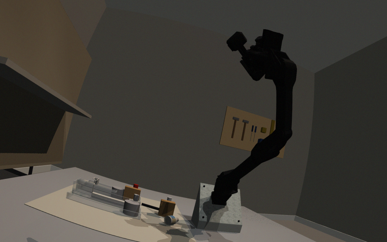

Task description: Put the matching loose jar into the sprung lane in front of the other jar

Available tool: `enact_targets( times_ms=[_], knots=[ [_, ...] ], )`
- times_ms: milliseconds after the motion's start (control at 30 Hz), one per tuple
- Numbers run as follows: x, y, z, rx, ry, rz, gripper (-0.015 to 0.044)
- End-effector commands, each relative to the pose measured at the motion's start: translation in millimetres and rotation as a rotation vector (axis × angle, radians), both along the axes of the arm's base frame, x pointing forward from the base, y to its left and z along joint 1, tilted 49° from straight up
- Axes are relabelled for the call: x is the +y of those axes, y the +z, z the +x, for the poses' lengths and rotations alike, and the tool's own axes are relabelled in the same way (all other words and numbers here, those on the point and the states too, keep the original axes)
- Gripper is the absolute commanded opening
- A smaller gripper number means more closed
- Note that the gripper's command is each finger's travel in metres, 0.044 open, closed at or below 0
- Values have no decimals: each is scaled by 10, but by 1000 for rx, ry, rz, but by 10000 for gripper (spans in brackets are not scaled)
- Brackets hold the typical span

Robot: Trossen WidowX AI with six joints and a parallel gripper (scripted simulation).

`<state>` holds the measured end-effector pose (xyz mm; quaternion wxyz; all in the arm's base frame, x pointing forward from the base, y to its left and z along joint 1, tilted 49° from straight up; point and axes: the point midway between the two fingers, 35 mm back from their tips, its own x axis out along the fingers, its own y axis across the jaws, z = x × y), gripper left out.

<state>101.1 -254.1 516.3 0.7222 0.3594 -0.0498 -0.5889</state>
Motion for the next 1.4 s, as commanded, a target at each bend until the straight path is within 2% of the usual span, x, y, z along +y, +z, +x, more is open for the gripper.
enact_targets(
  times_ms=[0, 100, 367, 667, 833, 1033, 1367],
  knots=[
    [-18, -20, 14, 8, 5, 4, 426],
    [-259, -309, 215, 111, 79, 66, 440],
    [-816, -1444, 814, 415, 371, 263, 440],
    [-944, -2970, 1308, 676, 794, 472, 440],
    [-763, -3864, 1456, 766, 1068, 581, 440],
    [-319, -4834, 1463, 801, 1408, 696, 440],
    [818, -6005, 1093, 659, 1951, 842, 440]
  ],
)
